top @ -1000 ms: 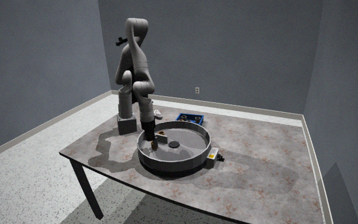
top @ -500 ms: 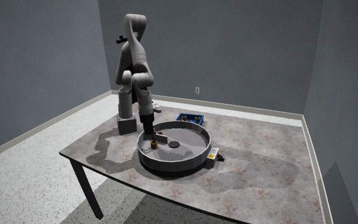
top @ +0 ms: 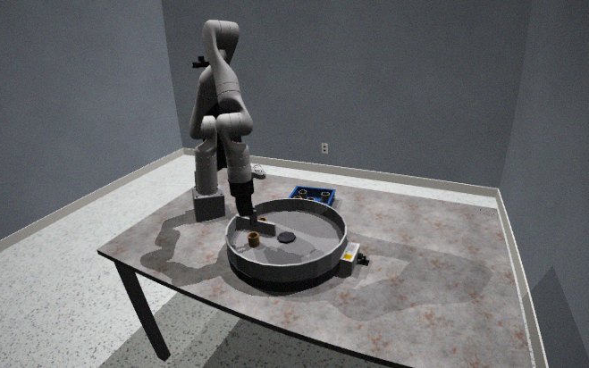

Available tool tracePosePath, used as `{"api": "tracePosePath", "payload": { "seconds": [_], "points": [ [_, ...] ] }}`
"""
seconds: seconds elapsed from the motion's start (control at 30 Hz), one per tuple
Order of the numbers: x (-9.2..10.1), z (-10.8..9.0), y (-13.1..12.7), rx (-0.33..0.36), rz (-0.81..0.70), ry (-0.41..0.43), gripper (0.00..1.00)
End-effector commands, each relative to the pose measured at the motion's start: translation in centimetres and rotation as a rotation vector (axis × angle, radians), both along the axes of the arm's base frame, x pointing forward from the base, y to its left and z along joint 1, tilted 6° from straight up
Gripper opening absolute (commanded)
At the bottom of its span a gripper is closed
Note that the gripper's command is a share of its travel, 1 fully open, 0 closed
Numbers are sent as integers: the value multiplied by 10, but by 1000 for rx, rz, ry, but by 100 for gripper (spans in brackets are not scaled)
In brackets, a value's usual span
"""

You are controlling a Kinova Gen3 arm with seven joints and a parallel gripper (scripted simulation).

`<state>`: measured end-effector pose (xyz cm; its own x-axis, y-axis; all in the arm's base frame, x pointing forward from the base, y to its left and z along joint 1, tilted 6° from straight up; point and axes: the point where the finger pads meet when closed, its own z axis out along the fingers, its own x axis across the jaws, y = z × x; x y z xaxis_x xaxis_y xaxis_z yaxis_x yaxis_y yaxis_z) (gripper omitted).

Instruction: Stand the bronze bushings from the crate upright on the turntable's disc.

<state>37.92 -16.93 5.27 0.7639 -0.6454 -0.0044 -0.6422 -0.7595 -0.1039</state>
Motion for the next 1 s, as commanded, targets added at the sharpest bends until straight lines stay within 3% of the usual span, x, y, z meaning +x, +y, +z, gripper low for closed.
{"api": "tracePosePath", "payload": {
  "seconds": [0.0, 0.97],
  "points": [
    [1, 1, 0, -1, 0, -2, 38],
    [1, 1, 0, -1, 0, -2, 36]
  ]
}}
